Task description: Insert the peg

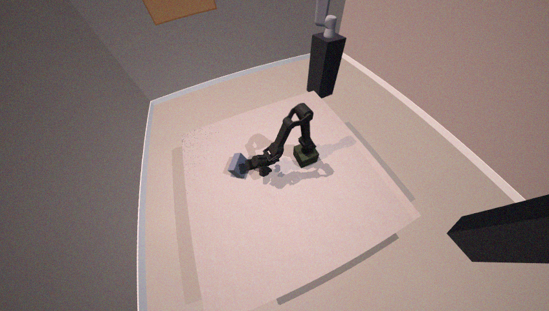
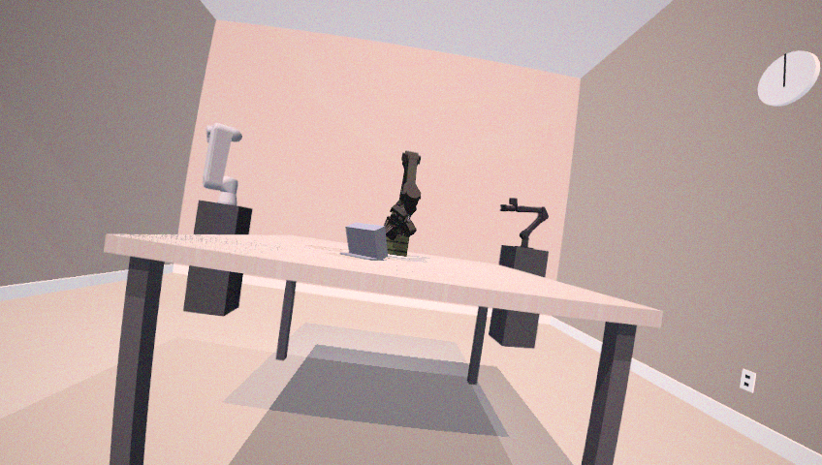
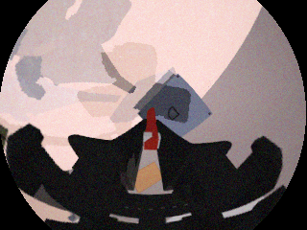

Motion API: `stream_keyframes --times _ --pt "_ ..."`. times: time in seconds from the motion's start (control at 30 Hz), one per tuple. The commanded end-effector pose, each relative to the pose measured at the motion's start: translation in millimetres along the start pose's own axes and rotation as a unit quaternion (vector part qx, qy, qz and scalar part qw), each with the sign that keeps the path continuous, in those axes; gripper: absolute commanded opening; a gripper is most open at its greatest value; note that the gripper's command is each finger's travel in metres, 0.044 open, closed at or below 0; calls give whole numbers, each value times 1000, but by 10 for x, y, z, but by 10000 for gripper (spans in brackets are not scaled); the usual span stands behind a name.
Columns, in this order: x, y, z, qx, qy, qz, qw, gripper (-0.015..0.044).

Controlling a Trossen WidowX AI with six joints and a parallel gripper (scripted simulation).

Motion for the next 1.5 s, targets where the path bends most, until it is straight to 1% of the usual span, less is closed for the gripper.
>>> stream_keyframes --times 0.0,0.7,1.47 --pt "19 9 -23 21 7 6 1000 0" --pt "116 49 -141 125 41 39 991 0" --pt "241 113 -250 231 83 67 967 0"
Point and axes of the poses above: the point midway between the two fingers, 35 mm back from their tips, its own x axis back along the fingers, its own y axis across the jaws, z = x × y, the point moved 7 cm from there along x, back along the fingers, and after that the axes turned 12 degrees about x, right-handed, at the moved point
